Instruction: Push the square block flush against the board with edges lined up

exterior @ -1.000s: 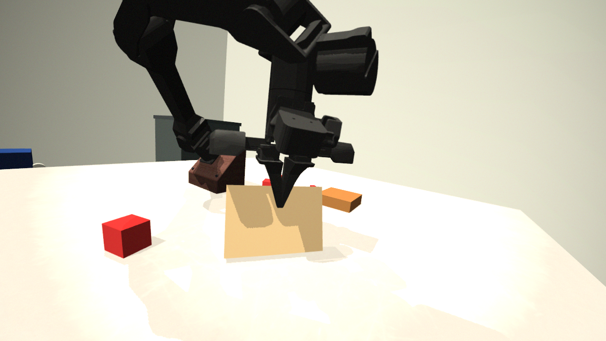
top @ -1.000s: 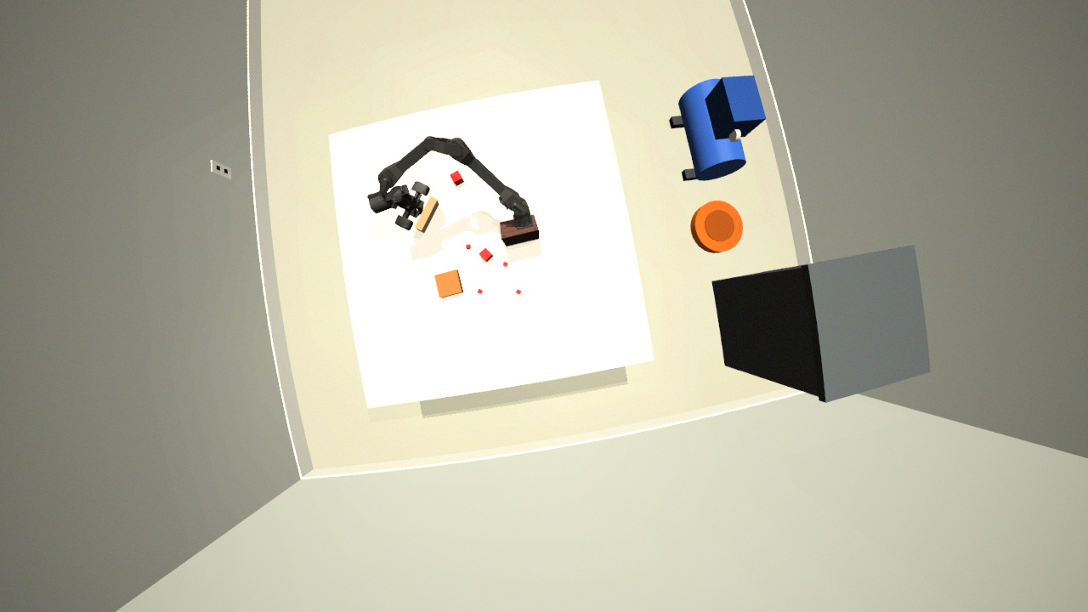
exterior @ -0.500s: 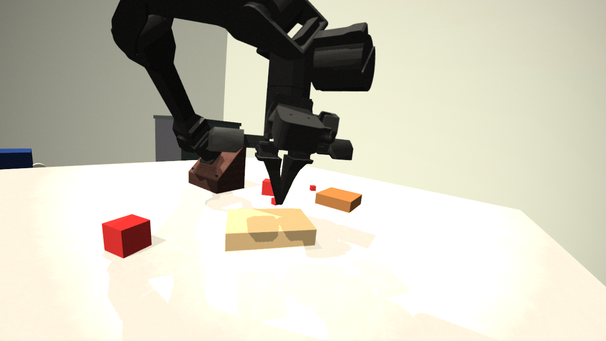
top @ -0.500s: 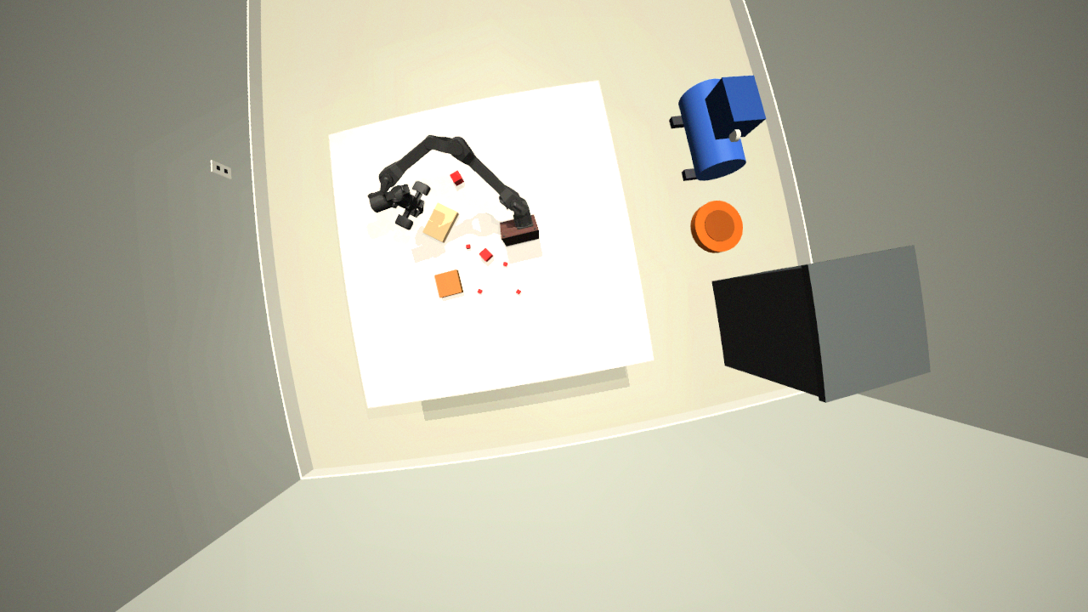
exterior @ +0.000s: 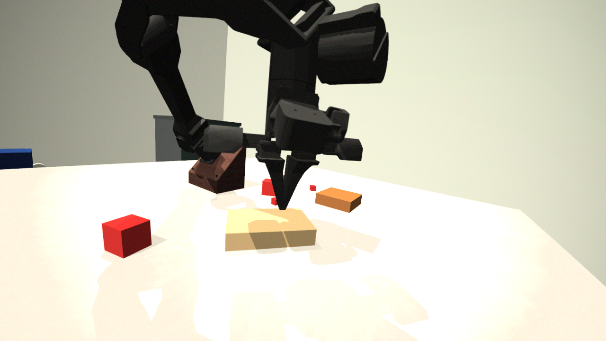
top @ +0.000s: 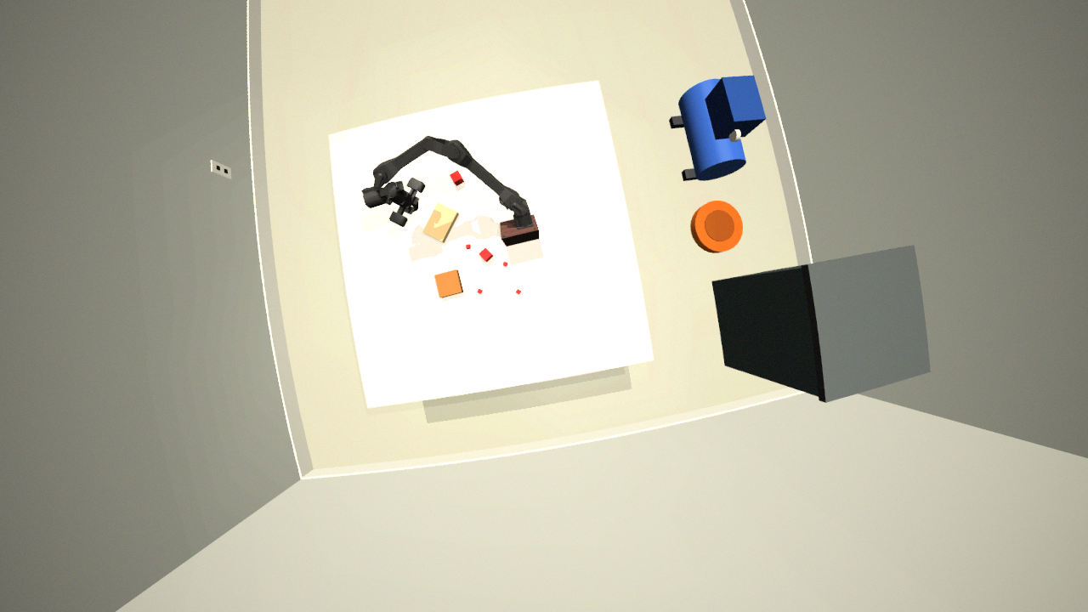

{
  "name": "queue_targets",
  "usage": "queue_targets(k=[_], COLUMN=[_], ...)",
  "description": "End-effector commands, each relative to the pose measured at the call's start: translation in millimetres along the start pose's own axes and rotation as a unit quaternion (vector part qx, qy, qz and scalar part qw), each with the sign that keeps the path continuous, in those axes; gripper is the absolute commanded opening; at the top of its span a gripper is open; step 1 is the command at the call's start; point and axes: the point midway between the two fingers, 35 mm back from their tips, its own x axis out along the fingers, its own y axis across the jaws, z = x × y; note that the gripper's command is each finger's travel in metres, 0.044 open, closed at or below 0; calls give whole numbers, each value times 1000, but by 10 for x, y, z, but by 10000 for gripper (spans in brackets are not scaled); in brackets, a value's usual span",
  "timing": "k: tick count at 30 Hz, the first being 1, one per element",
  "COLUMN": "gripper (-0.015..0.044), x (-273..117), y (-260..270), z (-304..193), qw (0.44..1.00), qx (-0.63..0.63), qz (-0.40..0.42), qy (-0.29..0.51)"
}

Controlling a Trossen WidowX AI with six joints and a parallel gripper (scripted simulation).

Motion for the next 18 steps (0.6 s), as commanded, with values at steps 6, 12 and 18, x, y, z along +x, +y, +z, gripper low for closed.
queue_targets(k=[6, 12, 18], gripper=[0, 0, 0], x=[19, -383, -458], y=[19, -1, -5], z=[115, 103, 97], qw=[1000, 1000, 1000], qx=[-4, -10, -12], qz=[-1, 2, 2], qy=[2, -3, -4])
